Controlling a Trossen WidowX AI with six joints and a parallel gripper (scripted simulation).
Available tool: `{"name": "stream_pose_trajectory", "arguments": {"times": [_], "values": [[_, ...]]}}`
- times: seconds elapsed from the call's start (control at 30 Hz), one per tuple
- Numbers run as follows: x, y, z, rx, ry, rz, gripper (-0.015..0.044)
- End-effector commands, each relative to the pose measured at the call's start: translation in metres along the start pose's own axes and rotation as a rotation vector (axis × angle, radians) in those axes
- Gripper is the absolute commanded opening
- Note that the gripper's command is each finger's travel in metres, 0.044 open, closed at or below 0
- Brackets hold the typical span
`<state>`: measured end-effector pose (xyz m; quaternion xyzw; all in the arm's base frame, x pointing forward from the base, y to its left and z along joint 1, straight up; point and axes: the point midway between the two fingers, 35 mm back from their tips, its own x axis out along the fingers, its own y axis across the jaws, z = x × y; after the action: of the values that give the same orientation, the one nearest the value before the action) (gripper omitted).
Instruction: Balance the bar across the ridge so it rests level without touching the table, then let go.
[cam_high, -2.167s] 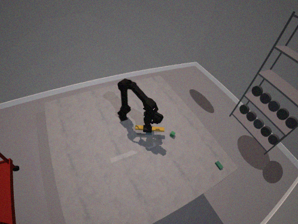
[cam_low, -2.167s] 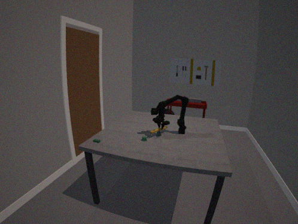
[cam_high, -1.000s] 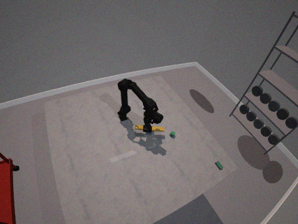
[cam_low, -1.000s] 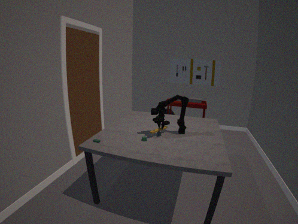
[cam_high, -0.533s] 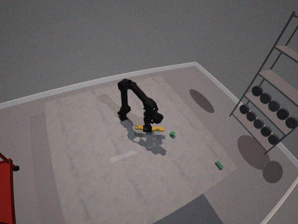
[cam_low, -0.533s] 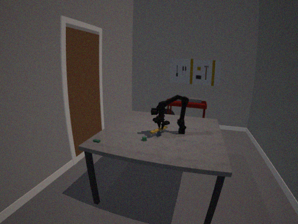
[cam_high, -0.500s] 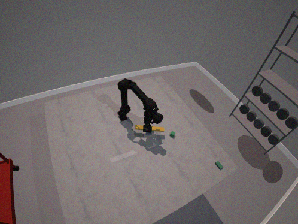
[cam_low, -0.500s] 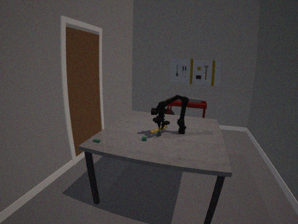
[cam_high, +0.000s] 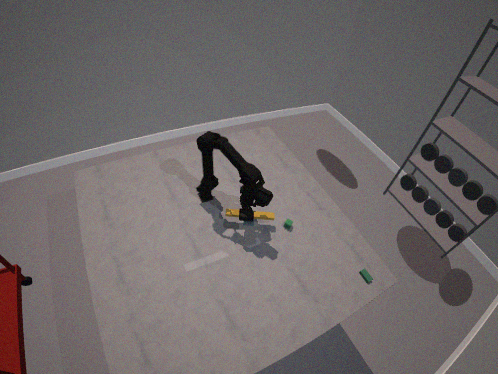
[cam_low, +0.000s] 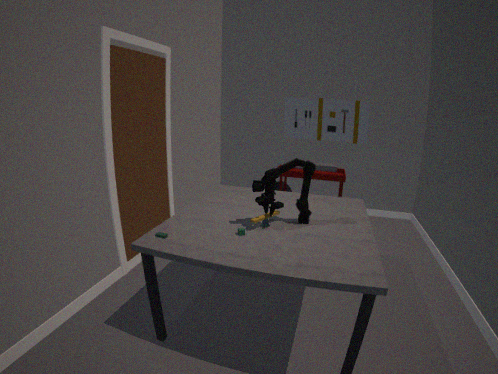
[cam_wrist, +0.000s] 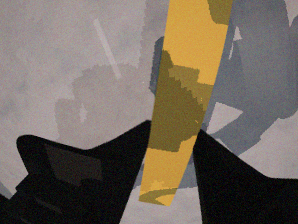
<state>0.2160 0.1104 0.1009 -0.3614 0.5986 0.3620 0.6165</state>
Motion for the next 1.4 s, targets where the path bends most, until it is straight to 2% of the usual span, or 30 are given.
{"name": "stream_pose_trajectory", "arguments": {"times": [0.0, 0.27, 0.47, 0.5, 1.37], "values": [[0.0000, 0.0000, 0.0000, 0.000, 0.000, 0.000, 0.0000], [0.0000, 0.0000, 0.0000, 0.000, 0.000, 0.000, 0.0000], [0.0000, 0.0000, 0.0000, 0.000, 0.000, 0.000, 0.0157], [0.0000, 0.0000, 0.0000, 0.000, 0.000, 0.000, 0.0167], [0.0000, 0.0000, 0.0000, 0.000, 0.000, 0.000, 0.0170]]}}
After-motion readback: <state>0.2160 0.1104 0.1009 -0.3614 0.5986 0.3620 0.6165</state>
